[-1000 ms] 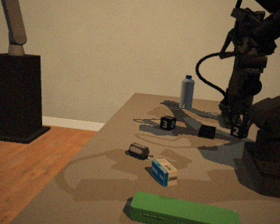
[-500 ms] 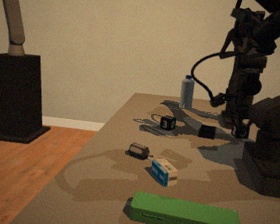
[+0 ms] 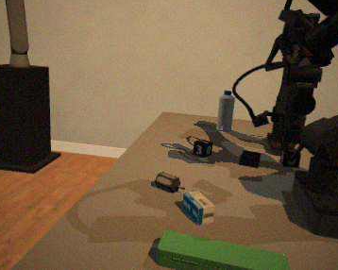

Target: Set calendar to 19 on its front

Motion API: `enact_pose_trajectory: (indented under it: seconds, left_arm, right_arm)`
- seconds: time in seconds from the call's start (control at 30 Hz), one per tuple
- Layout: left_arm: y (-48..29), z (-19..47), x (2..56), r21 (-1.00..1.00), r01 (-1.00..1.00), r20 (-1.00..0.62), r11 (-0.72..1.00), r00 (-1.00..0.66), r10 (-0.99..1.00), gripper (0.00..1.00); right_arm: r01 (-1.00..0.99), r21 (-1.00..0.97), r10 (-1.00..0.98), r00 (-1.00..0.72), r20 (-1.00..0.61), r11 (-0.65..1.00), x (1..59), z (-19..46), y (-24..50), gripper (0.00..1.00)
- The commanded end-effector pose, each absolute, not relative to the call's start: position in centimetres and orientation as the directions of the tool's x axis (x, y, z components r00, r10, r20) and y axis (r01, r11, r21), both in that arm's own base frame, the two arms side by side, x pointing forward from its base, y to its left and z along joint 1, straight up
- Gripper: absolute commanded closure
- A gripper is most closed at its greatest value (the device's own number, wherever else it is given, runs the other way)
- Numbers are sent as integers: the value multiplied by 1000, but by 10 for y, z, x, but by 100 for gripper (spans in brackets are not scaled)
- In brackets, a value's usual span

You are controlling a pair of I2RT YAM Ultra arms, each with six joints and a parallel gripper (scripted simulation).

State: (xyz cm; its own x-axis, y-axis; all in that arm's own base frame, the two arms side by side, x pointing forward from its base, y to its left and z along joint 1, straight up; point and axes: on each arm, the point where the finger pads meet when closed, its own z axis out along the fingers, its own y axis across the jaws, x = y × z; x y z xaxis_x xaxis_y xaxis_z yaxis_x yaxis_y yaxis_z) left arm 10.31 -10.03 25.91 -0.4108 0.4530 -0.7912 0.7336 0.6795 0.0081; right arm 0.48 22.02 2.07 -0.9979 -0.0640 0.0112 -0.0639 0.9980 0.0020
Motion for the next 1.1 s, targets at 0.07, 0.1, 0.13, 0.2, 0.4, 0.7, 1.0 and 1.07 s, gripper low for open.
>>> enact_pose_trajectory:
  seconds: [0.07, 0.1, 0.13, 0.2, 0.4, 0.7, 1.0, 1.07]
  left_arm:
    - [-105, 260, 97, -6, 747, -800, 665, -402, 445, 0]
    - [-105, 260, 97, -6, 747, -800, 665, -402, 445, 0]
    - [-105, 260, 97, -6, 747, -800, 665, -402, 445, 0]
    - [-105, 260, 97, -6, 747, -800, 665, -402, 445, 0]
    - [-105, 260, 97, -6, 747, -800, 665, -402, 445, 0]
    - [-105, 260, 97, -6, 747, -800, 665, -402, 445, 0]
    - [-105, 260, 97, -6, 747, -800, 665, -402, 445, 0]
    - [-105, 260, 97, -6, 747, -800, 665, -402, 445, 0]
  right_arm:
    - [-39, 14, -39, -999, -1, 999, 9, 20, 228, 60]
    - [-41, 14, -41, -999, -1, 999, 9, 19, 228, 60]
    - [-41, 14, -41, -999, -1, 999, 9, 19, 228, 60]
    - [-42, 14, -42, -999, -1, 999, 9, 18, 227, 60]
    - [-37, 3, -37, -999, 0, 999, 8, 13, 223, 60]
    - [-41, 3, -41, -999, 0, 999, 6, 8, 222, 60]
    - [-44, 3, -44, -999, 0, 999, 5, 5, 222, 60]
    - [-44, 3, -44, -999, 0, 999, 5, 4, 222, 60]
